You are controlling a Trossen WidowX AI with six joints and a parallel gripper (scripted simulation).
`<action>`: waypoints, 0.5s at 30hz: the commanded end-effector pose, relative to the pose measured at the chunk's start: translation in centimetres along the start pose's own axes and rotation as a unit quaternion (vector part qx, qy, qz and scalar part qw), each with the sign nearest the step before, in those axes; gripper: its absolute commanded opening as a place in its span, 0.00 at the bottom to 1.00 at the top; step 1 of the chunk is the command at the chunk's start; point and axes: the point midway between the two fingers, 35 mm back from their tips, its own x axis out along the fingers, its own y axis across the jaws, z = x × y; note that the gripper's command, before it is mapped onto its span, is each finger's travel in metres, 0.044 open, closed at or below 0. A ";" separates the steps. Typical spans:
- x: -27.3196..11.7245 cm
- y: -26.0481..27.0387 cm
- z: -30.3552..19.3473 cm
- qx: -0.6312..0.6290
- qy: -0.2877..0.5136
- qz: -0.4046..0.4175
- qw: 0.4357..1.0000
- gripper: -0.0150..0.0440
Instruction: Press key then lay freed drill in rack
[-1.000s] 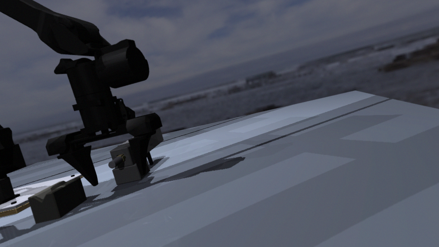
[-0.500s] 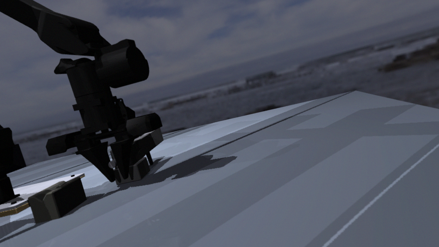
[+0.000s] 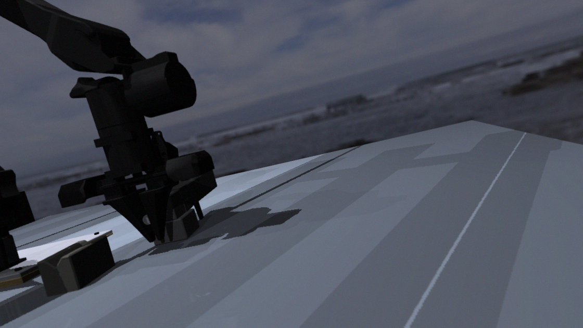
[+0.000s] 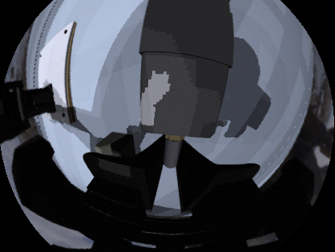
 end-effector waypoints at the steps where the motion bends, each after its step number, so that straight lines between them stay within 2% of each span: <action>1: 0.1 0.1 -0.5 0.001 0.000 0.002 1.000 0.25; 15: 0.2 0.1 -2.8 0.001 0.001 0.002 1.000 0.25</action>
